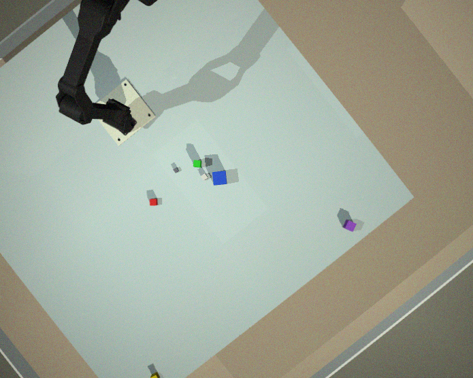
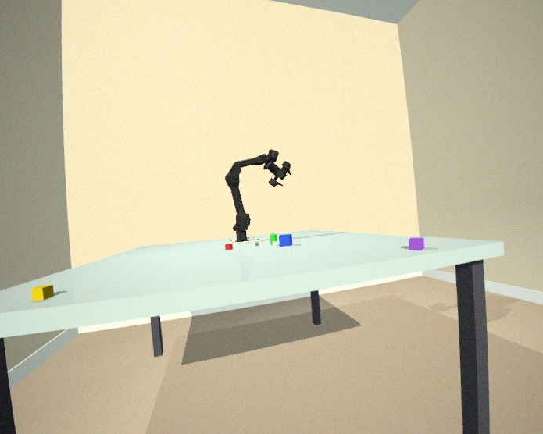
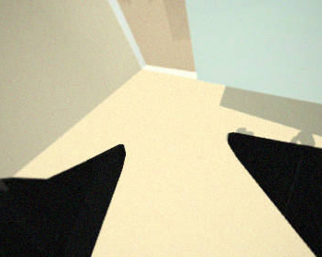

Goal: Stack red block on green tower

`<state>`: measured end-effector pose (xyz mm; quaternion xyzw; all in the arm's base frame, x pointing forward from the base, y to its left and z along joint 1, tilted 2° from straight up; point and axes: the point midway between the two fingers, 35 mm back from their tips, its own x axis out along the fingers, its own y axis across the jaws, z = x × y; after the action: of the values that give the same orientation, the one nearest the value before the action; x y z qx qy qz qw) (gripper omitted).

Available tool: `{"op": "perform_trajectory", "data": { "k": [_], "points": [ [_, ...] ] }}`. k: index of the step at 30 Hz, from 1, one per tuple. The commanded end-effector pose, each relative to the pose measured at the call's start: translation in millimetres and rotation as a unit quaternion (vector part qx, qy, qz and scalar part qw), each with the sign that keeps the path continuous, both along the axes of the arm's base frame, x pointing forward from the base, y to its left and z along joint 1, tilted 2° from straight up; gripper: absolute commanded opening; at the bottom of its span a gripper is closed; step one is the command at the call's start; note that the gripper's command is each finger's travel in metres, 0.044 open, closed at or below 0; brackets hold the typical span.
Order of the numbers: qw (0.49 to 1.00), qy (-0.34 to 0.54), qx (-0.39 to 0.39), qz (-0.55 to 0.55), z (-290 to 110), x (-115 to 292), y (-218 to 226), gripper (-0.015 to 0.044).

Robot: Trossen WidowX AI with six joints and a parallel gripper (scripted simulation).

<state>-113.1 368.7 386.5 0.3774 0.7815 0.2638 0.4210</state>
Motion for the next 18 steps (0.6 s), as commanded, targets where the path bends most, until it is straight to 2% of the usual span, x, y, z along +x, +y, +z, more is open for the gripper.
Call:
{"op": "perform_trajectory", "data": {
  "k": [1, 18],
  "points": [
    [0.999, -0.023, -0.008, -0.037, -11, 33, 8, 0.0440],
    [0.972, -0.135, -0.055, -0.185, -54, 192, 11, 0.0440]
  ]
}}
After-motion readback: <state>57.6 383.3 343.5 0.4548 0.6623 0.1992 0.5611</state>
